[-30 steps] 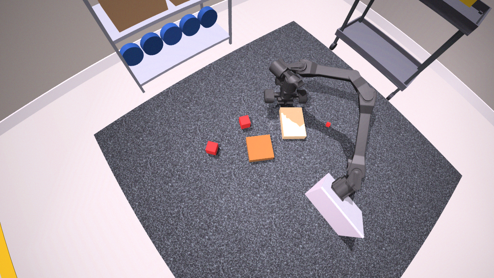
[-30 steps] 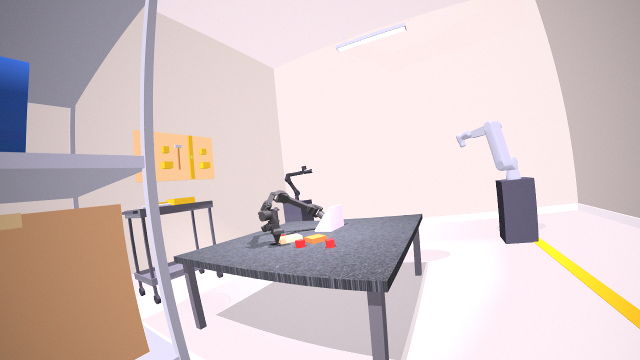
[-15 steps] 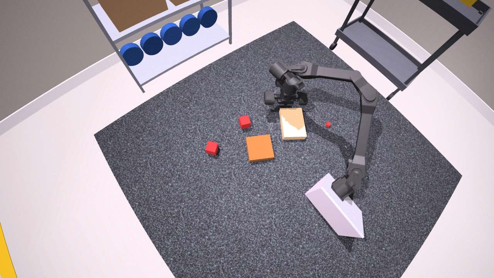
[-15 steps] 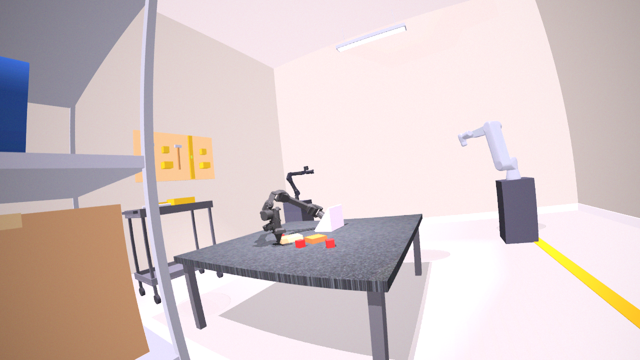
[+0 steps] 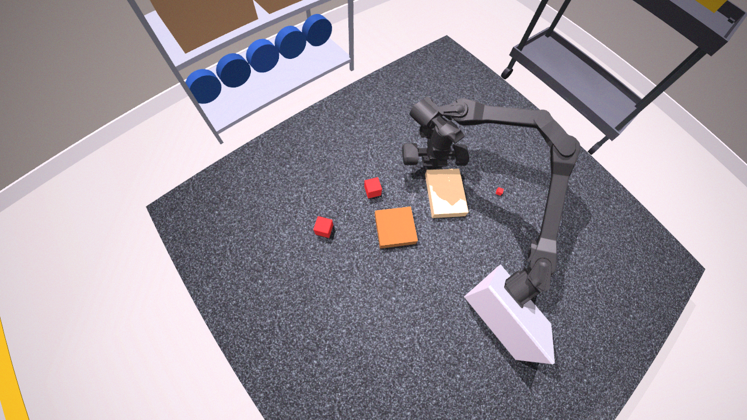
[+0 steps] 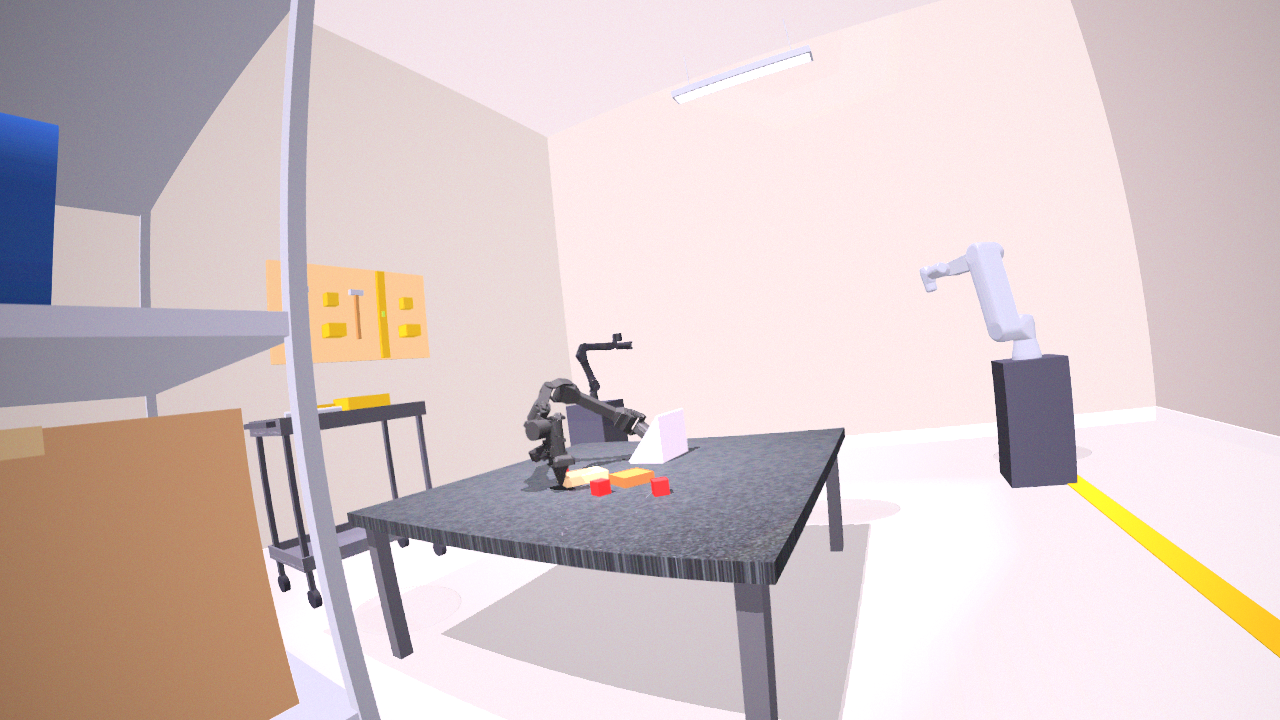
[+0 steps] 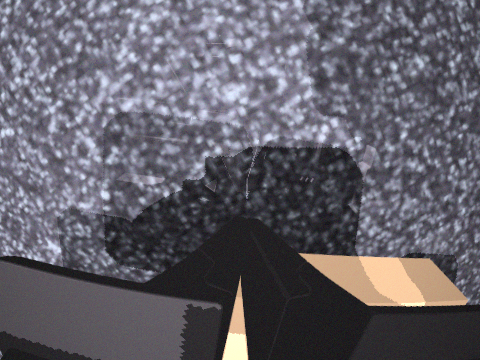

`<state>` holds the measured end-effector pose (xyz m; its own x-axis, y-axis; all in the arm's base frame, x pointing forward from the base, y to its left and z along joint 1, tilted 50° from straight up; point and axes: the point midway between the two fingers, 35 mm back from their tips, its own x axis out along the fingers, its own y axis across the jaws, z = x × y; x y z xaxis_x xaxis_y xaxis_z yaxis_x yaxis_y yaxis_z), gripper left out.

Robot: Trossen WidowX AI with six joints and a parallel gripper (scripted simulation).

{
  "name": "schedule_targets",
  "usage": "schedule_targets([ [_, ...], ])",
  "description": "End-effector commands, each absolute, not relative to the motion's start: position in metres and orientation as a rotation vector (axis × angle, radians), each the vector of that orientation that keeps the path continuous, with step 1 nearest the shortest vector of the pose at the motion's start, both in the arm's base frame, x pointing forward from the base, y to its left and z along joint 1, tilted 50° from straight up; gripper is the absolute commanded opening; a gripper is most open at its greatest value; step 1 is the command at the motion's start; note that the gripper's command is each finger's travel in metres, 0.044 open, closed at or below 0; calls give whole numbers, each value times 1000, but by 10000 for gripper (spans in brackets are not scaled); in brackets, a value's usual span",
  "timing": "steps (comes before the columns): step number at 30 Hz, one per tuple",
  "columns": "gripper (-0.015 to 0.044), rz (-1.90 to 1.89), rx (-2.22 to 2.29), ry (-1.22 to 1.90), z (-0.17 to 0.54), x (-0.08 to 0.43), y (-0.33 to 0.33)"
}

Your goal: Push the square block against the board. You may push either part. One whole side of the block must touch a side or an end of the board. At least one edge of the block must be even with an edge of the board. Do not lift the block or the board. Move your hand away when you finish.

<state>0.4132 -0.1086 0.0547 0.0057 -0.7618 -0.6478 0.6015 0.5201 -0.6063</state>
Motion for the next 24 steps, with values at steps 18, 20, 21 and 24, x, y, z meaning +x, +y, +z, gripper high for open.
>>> schedule_targets([
  [18, 0, -1077, -174, 1153, 43, 397, -102],
  [20, 0, -1077, -174, 1154, 42, 395, -101],
  [21, 0, -1077, -174, 1154, 42, 395, -101],
  [24, 0, -1077, -174, 1154, 41, 393, -100],
])
